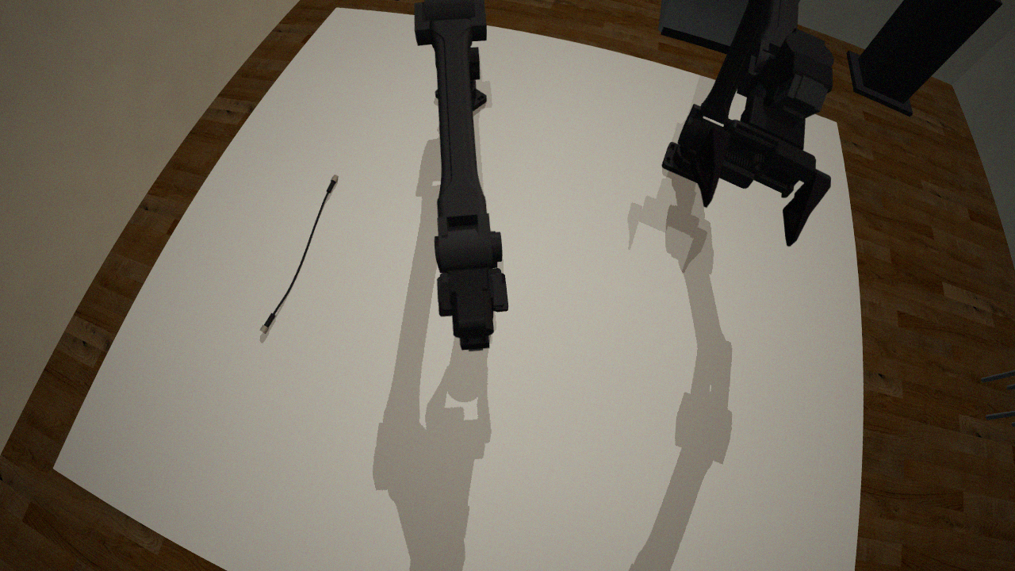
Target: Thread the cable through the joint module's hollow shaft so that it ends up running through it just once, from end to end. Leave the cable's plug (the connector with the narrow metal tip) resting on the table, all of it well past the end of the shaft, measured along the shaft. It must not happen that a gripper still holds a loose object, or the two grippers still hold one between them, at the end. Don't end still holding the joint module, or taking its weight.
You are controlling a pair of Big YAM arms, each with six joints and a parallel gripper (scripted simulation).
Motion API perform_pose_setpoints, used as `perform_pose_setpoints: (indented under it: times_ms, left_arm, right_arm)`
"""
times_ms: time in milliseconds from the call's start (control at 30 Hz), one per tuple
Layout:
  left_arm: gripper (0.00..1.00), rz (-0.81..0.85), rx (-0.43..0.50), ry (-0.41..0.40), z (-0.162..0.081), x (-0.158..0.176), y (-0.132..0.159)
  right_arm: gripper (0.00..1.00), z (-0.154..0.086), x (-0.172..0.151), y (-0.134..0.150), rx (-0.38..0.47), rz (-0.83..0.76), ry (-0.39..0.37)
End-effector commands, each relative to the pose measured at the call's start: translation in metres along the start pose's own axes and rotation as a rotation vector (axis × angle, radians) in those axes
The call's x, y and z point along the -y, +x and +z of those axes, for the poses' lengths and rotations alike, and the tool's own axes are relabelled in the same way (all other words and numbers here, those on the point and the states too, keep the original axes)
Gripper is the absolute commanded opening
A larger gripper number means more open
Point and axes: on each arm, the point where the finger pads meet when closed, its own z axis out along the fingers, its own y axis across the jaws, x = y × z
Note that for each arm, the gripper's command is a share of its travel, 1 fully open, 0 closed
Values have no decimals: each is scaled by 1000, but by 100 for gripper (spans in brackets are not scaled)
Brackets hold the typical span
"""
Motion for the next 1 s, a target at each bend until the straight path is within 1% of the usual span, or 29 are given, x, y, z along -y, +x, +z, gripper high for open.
perform_pose_setpoints:
  times_ms: [0, 700, 733, 867, 900, 933, 967]
  left_arm:
    - [100, -8, 19, -10, 2, -5, -13]
    - [100, -8, 19, -10, 2, -5, -13]
    - [100, -8, 19, -10, 2, -5, -13]
    - [100, -8, 19, -10, 2, -5, -13]
    - [100, -8, 19, -10, 2, -5, -13]
    - [100, -8, 19, -10, 2, -5, -13]
    - [100, -8, 19, -10, 2, -5, -13]
  right_arm:
    - [70, -80, -1, -17, 138, -5, 4]
    - [70, -80, -1, -17, 138, -3, 4]
    - [70, -69, -2, -18, 102, -3, 4]
    - [70, -71, -2, -13, 106, -3, 4]
    - [70, -53, -2, 1, 61, -3, 4]
    - [70, -45, -2, 9, 41, -3, 4]
    - [70, -51, -2, 5, 57, -3, 4]
